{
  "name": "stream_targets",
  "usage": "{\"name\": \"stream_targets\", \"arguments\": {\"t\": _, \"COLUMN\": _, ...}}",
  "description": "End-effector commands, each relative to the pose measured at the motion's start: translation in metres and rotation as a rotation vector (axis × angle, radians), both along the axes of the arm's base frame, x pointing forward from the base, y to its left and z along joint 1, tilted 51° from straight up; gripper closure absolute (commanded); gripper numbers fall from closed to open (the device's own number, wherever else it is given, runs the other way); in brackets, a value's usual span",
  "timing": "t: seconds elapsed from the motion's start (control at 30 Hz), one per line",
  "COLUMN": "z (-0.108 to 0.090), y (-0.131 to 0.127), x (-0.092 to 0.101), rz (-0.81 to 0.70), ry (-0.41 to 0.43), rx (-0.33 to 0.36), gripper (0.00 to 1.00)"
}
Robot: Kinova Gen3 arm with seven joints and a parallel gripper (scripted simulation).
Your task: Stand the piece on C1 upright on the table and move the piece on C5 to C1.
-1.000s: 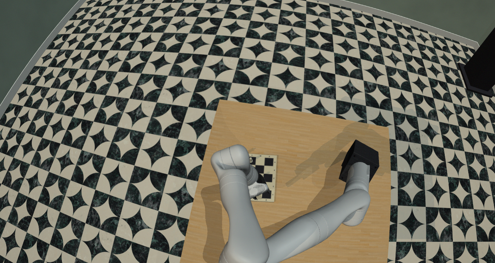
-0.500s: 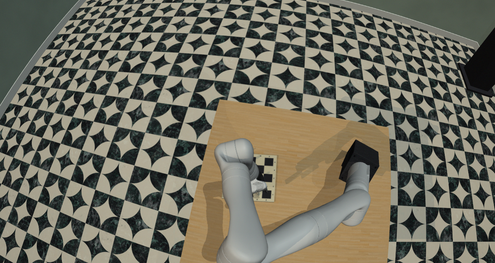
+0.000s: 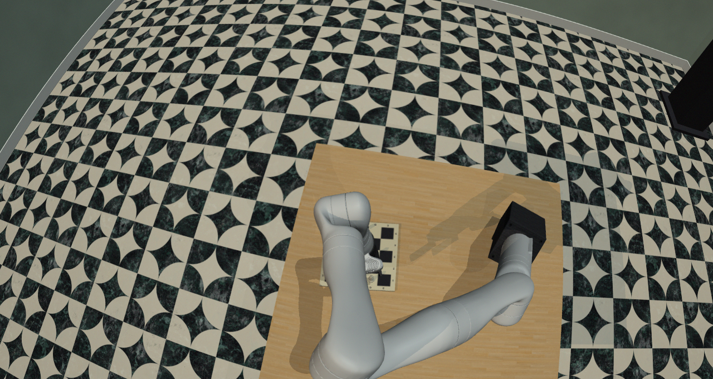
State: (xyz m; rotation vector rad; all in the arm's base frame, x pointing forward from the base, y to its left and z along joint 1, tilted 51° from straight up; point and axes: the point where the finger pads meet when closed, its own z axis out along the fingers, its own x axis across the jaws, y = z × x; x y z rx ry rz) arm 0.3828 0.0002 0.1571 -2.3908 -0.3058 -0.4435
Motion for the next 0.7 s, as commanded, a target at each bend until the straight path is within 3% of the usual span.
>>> {"name": "stream_targets", "arguments": {"t": 0.0, "z": 0.0007, "y": -0.0061, "x": 0.0031, "rz": -0.048, "ry": 0.013, "rx": 0.023, "gripper": 0.00}}
{"name": "stream_targets", "arguments": {"t": 0.67, "z": 0.0028, "y": -0.0148, "x": 0.0087, "rz": -0.125, "ry": 0.034, "rx": 0.062, "gripper": 0.00}}
